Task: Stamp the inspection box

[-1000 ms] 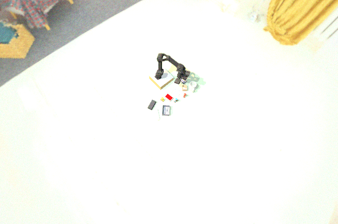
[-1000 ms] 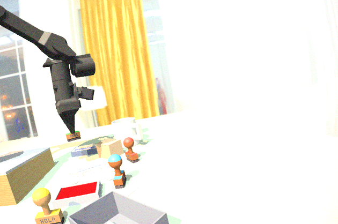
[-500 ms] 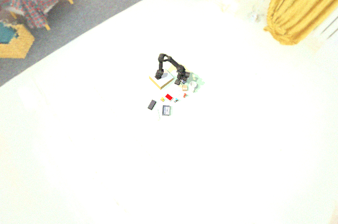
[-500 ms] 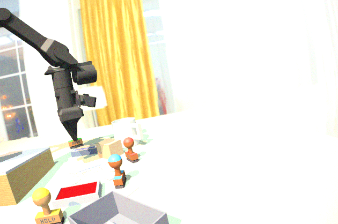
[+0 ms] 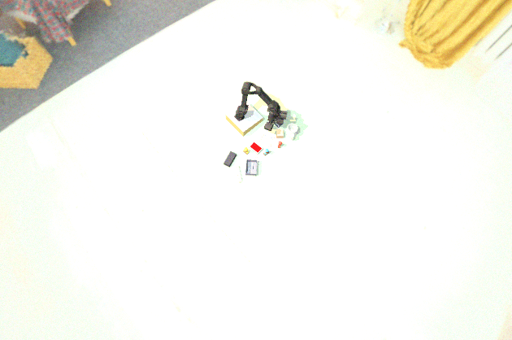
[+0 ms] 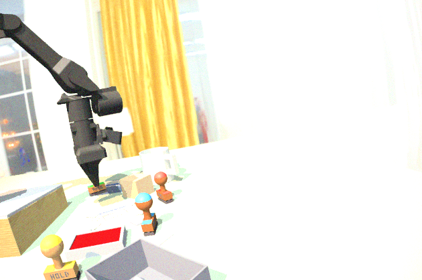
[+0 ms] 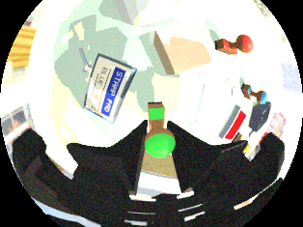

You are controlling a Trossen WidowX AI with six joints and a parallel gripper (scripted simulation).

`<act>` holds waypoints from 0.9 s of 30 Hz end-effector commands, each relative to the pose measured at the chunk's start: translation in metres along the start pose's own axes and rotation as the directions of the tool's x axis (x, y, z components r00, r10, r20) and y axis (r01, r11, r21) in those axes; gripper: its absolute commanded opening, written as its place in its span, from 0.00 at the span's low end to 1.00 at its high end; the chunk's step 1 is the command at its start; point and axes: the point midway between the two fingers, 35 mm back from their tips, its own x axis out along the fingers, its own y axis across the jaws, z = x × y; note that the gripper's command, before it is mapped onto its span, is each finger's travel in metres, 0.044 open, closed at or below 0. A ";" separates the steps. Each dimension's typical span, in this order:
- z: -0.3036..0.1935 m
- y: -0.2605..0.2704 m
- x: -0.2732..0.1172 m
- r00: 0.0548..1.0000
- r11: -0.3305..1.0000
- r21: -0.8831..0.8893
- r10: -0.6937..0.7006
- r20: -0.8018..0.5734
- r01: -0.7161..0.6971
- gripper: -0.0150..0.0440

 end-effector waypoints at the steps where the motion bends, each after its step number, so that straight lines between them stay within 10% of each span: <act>1: -0.001 -0.001 0.007 1.000 1.000 0.004 -0.004 0.000 0.004 0.25; 11: -0.003 -0.001 0.020 1.000 1.000 0.004 -0.004 0.000 0.004 0.25; 20: -0.002 0.000 0.017 1.000 1.000 0.000 0.000 -0.001 0.000 0.65; 27: 0.005 0.000 -0.022 1.000 1.000 0.001 -0.002 0.000 0.002 0.68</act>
